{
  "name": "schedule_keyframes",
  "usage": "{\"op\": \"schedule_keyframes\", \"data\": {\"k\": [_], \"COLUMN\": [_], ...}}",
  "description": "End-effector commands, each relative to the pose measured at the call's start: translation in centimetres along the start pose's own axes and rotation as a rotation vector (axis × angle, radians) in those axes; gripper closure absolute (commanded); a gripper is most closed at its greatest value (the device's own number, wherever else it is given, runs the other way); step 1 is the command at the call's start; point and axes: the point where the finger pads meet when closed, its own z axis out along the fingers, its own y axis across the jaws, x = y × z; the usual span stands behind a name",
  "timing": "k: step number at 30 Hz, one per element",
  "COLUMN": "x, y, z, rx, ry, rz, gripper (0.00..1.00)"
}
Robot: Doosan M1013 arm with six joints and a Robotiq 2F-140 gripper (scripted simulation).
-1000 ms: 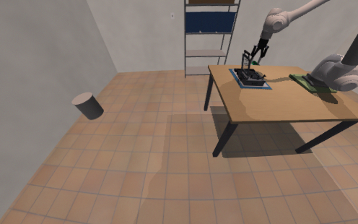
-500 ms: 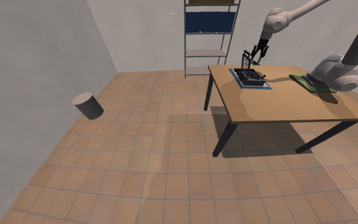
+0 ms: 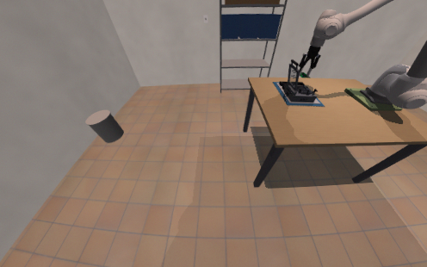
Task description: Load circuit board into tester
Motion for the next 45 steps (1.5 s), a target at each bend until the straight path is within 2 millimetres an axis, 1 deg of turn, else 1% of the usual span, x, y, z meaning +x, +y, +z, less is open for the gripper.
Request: {"op": "schedule_keyframes", "data": {"k": [1, 37, 45], "x": [0.00, -0.03, -0.40], "y": [0.00, -0.01, -0.14], "z": [-0.01, -0.01, -0.04], "rx": [0.000, 0.000, 0.000], "ry": [0.000, 0.000, 0.000], "rz": [0.000, 0.000, 0.000], "gripper": [0.54, 0.54, 0.54]}}
